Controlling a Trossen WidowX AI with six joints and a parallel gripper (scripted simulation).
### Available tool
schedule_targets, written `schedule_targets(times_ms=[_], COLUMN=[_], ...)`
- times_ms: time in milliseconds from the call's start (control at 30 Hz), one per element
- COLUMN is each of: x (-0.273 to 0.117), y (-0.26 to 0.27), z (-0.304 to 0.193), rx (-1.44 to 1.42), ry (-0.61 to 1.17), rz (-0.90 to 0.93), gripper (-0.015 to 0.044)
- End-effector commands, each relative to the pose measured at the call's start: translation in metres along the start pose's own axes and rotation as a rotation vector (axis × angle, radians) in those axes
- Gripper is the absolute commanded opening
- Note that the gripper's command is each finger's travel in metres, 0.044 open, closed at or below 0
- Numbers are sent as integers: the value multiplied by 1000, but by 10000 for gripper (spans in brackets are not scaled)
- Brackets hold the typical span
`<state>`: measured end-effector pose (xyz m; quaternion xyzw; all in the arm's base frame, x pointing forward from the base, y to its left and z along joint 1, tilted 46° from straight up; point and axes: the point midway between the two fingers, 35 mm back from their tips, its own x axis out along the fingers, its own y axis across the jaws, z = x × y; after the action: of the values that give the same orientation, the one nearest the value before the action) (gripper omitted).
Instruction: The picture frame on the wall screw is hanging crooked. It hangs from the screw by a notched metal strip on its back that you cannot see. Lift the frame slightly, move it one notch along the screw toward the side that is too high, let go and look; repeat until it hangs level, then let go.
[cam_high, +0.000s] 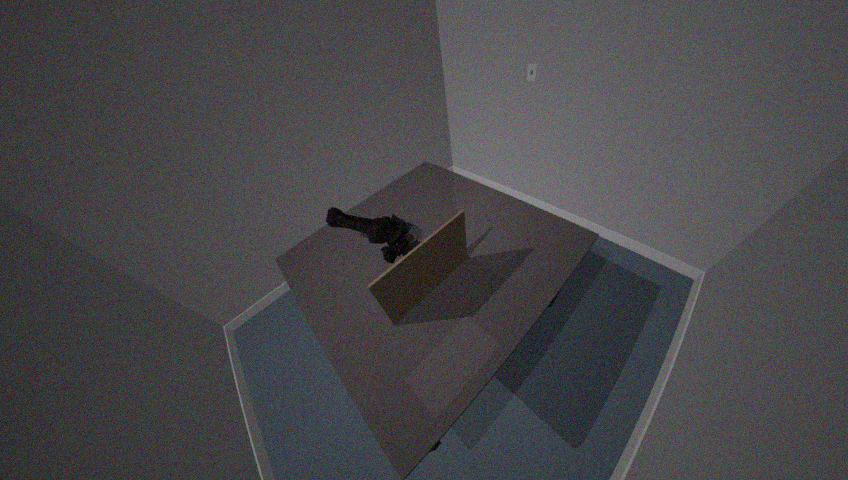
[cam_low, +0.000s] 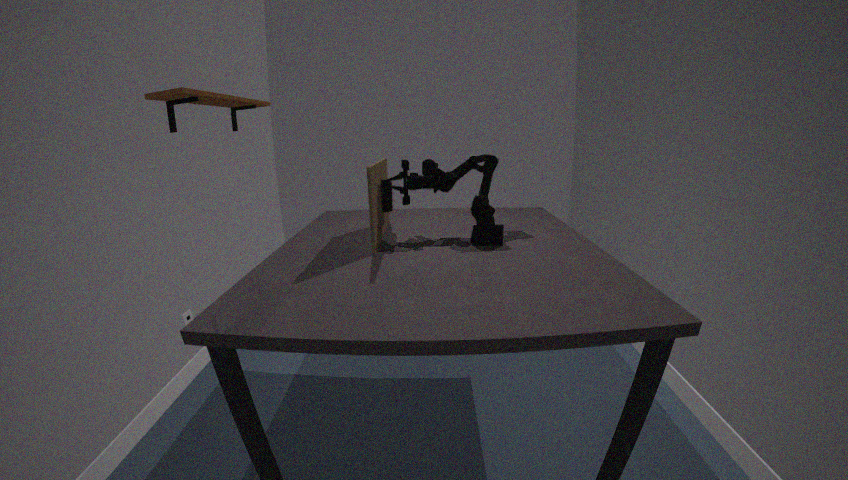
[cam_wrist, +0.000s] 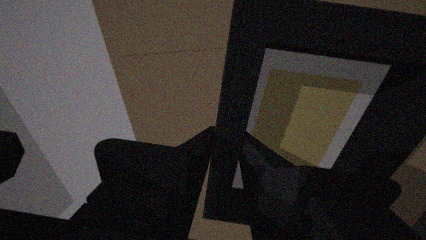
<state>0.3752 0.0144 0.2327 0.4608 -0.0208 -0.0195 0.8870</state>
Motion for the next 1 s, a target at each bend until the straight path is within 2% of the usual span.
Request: schedule_targets(times_ms=[0,967], x=[0,0], y=[0,3], z=[1,0], rx=[-22,-174], ry=[-4,-5], rz=[-1,0], gripper=[0,0])
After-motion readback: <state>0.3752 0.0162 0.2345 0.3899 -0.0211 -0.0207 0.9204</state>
